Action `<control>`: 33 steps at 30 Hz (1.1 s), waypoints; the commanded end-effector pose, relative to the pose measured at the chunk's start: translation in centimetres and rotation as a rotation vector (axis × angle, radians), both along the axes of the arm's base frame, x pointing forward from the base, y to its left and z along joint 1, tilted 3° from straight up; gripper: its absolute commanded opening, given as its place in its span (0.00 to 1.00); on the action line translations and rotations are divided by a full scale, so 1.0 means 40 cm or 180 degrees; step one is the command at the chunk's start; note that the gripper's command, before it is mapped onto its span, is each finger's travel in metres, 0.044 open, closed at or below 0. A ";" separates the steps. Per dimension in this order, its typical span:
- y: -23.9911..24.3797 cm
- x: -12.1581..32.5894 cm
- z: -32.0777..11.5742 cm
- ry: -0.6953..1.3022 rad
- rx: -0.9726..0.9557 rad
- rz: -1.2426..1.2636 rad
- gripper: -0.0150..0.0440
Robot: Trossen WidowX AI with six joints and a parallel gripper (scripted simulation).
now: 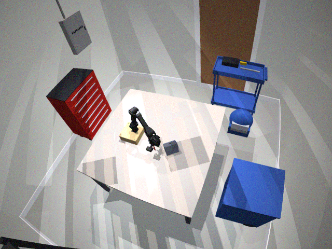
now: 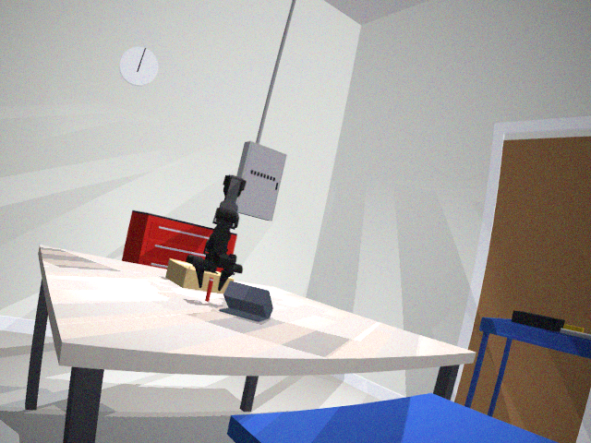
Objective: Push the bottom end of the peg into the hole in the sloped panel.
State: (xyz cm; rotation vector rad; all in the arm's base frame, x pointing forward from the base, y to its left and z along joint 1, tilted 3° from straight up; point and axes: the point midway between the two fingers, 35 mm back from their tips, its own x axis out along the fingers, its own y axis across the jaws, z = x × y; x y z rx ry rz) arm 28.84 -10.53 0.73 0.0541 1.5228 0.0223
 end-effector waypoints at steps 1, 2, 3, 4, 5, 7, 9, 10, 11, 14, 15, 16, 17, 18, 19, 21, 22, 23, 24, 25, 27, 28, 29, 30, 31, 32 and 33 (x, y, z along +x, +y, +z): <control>0.000 0.000 0.001 -0.0002 0.0002 0.0000 0.64; 0.000 0.000 0.001 -0.0002 0.0002 0.0000 0.60; 0.000 0.000 0.001 -0.0002 0.0002 0.0000 0.56; 0.000 0.000 0.001 -0.0002 0.0002 0.0000 0.51; 0.000 0.000 0.001 -0.0002 0.0002 0.0000 0.47; 0.000 0.000 0.001 -0.0002 0.0002 0.0000 0.38; 0.000 0.000 0.001 -0.0002 0.0002 0.0000 0.32; 0.000 0.000 0.001 -0.0002 0.0002 0.0000 0.31; 0.000 0.000 0.001 -0.0002 0.0002 0.0000 0.30; 0.000 0.000 0.001 -0.0002 0.0002 0.0000 0.26; 0.000 0.000 0.001 -0.0002 0.0002 0.0000 0.25; 0.000 0.001 0.003 -0.0002 0.0001 0.0000 0.25; 0.000 0.001 0.006 -0.0001 0.0001 -0.0001 0.25; -0.001 0.002 0.012 -0.0001 0.0001 -0.0001 0.25; -0.002 0.002 0.020 0.0000 0.0000 -0.0001 0.25; -0.004 0.003 0.041 0.0002 -0.0001 -0.0002 0.25; -0.004 0.004 0.053 0.0004 -0.0002 -0.0002 0.25; -0.005 0.004 0.066 0.0005 -0.0003 -0.0002 0.25; -0.006 0.004 0.079 0.0006 -0.0004 -0.0003 0.25; -0.006 0.003 0.091 0.0008 -0.0004 -0.0003 0.25; -0.007 0.003 0.114 0.0010 -0.0006 -0.0004 0.25; -0.008 0.003 0.126 0.0012 -0.0007 -0.0004 0.25; -0.008 0.002 0.137 0.0013 -0.0007 -0.0004 0.25; -0.009 0.002 0.147 0.0014 -0.0008 -0.0005 0.25; -0.009 0.002 0.157 0.0015 -0.0008 -0.0005 0.25; -0.009 0.002 0.167 0.0016 -0.0009 -0.0005 0.25; -0.009 0.002 0.177 0.0017 -0.0009 -0.0005 0.25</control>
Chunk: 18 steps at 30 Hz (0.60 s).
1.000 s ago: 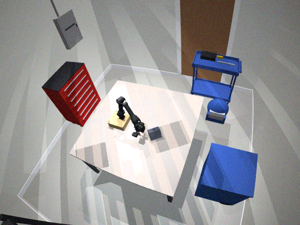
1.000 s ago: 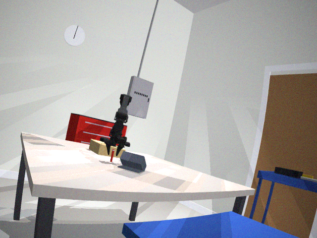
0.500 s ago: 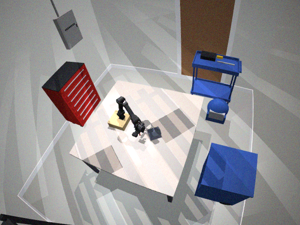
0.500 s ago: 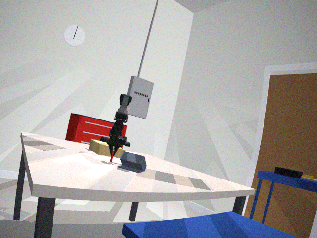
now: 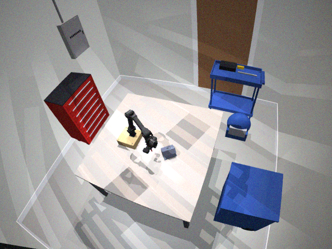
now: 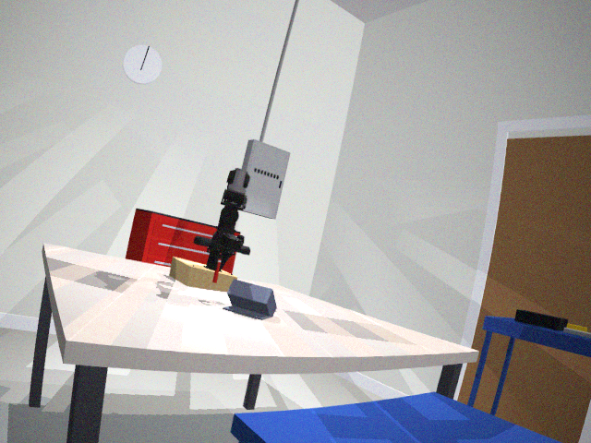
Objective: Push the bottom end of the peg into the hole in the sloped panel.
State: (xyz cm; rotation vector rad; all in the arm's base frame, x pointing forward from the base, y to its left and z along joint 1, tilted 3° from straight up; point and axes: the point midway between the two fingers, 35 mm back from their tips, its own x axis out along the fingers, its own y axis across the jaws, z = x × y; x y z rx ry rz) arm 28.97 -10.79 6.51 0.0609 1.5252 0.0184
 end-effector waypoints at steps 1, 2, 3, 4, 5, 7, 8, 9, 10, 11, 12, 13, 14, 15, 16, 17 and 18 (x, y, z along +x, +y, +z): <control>-0.002 -0.001 0.042 0.0010 -0.0016 0.0016 0.25; -0.002 -0.002 0.050 0.0011 -0.0017 0.0016 0.25; -0.001 -0.002 0.054 0.0012 -0.0017 0.0016 0.25; -0.001 -0.001 0.056 0.0012 -0.0017 0.0015 0.25; -0.001 -0.001 0.056 0.0012 -0.0019 0.0019 0.25; 0.001 0.000 0.056 0.0010 -0.0031 0.0038 0.25; 0.002 0.001 0.056 0.0009 -0.0041 0.0054 0.25; 0.004 0.002 0.056 0.0007 -0.0052 0.0073 0.25; 0.006 0.004 0.057 0.0005 -0.0066 0.0095 0.25; 0.008 0.006 0.057 0.0004 -0.0080 0.0117 0.25; 0.010 0.007 0.058 0.0002 -0.0095 0.0140 0.25; 0.012 0.009 0.058 0.0000 -0.0109 0.0163 0.25; 0.014 0.010 0.058 -0.0003 -0.0123 0.0186 0.25; 0.016 0.012 0.059 -0.0005 -0.0137 0.0209 0.25; 0.018 0.013 0.059 -0.0007 -0.0152 0.0232 0.25; 0.020 0.015 0.060 -0.0009 -0.0166 0.0255 0.25; 0.022 0.016 0.060 -0.0011 -0.0180 0.0278 0.25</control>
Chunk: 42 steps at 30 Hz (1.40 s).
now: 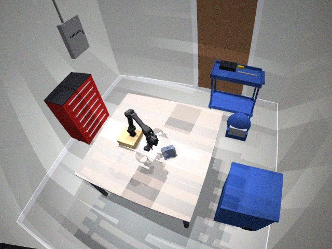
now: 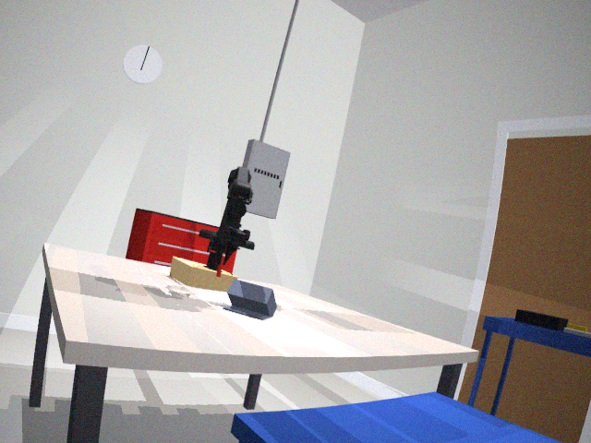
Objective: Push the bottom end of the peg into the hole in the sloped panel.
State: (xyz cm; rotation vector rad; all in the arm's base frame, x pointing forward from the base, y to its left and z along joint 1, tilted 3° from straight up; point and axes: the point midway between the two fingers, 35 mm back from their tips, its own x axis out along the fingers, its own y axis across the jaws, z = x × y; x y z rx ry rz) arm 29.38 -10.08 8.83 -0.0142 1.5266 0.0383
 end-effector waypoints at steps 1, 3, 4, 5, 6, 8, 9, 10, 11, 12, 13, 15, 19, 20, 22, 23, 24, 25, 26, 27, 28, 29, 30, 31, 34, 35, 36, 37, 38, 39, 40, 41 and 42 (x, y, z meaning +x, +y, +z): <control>0.006 0.008 0.002 -0.0014 -0.0077 0.0110 0.25; 0.010 0.011 0.003 -0.0019 -0.0105 0.0155 0.25; 0.012 0.012 0.004 -0.0021 -0.0120 0.0178 0.25; 0.014 0.014 0.004 -0.0023 -0.0134 0.0201 0.25; 0.016 0.015 0.005 -0.0026 -0.0148 0.0223 0.25; 0.021 0.019 0.006 -0.0031 -0.0176 0.0269 0.25; 0.023 0.020 0.006 -0.0033 -0.0190 0.0291 0.25; 0.025 0.022 0.007 -0.0036 -0.0205 0.0314 0.25; 0.027 0.023 0.007 -0.0039 -0.0219 0.0337 0.25; 0.029 0.025 0.008 -0.0041 -0.0233 0.0359 0.25; 0.031 0.026 0.008 -0.0044 -0.0247 0.0382 0.25; 0.035 0.029 0.009 -0.0049 -0.0275 0.0426 0.25; 0.044 0.035 0.011 -0.0061 -0.0332 0.0516 0.25; 0.046 0.037 0.012 -0.0064 -0.0346 0.0538 0.25; 0.051 0.040 0.013 -0.0070 -0.0374 0.0583 0.25; 0.053 0.041 0.014 -0.0073 -0.0388 0.0605 0.25; 0.055 0.043 0.014 -0.0076 -0.0402 0.0627 0.25; 0.058 0.044 0.015 -0.0079 -0.0416 0.0649 0.25; 0.060 0.046 0.016 -0.0082 -0.0430 0.0671 0.25; 0.062 0.047 0.016 -0.0086 -0.0444 0.0693 0.25; 0.065 0.049 0.017 -0.0089 -0.0458 0.0715 0.25; 0.067 0.050 0.018 -0.0092 -0.0472 0.0737 0.25; 0.069 0.051 0.018 -0.0096 -0.0486 0.0759 0.25; 0.072 0.053 0.019 -0.0099 -0.0500 0.0781 0.25; 0.079 0.057 0.021 -0.0109 -0.0542 0.0847 0.25; 0.081 0.059 0.022 -0.0113 -0.0556 0.0869 0.25; 0.083 0.060 0.022 -0.0116 -0.0570 0.0891 0.25; 0.086 0.061 0.023 -0.0120 -0.0584 0.0912 0.25; 0.088 0.063 0.024 -0.0124 -0.0598 0.0934 0.25; 0.091 0.064 0.024 -0.0127 -0.0612 0.0956 0.25; 0.093 0.066 0.025 -0.0131 -0.0626 0.0977 0.25; 0.096 0.067 0.026 -0.0135 -0.0640 0.0999 0.25; 0.098 0.068 0.027 -0.0139 -0.0654 0.1020 0.25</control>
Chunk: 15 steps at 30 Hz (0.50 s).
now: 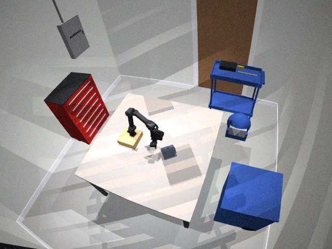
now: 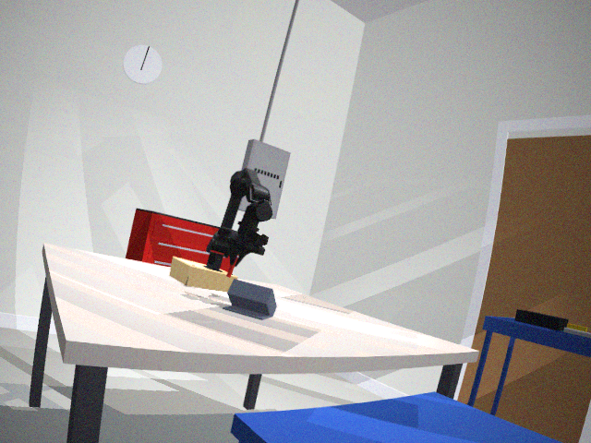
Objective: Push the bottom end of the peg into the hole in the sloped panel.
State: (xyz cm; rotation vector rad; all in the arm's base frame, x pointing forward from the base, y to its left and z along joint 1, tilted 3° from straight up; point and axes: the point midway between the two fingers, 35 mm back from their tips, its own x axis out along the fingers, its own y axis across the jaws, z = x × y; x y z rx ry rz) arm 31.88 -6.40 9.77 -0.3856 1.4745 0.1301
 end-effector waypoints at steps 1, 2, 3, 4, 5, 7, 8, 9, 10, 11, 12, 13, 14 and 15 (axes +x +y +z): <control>0.008 0.007 0.004 -0.0021 -0.0076 0.0105 0.25; 0.011 0.009 0.005 -0.0025 -0.0090 0.0127 0.25; 0.013 0.010 0.005 -0.0028 -0.0104 0.0149 0.25; 0.016 0.011 0.006 -0.0032 -0.0118 0.0170 0.25; 0.018 0.013 0.007 -0.0036 -0.0132 0.0192 0.25; 0.023 0.015 0.009 -0.0045 -0.0159 0.0234 0.25; 0.026 0.017 0.009 -0.0049 -0.0173 0.0256 0.25; 0.029 0.018 0.010 -0.0053 -0.0187 0.0277 0.25; 0.031 0.019 0.011 -0.0057 -0.0200 0.0298 0.25; 0.034 0.021 0.012 -0.0061 -0.0214 0.0320 0.25; 0.036 0.022 0.013 -0.0066 -0.0228 0.0341 0.25; 0.039 0.023 0.014 -0.0070 -0.0242 0.0362 0.25; 0.041 0.024 0.014 -0.0074 -0.0255 0.0383 0.25; 0.044 0.026 0.015 -0.0079 -0.0269 0.0404 0.25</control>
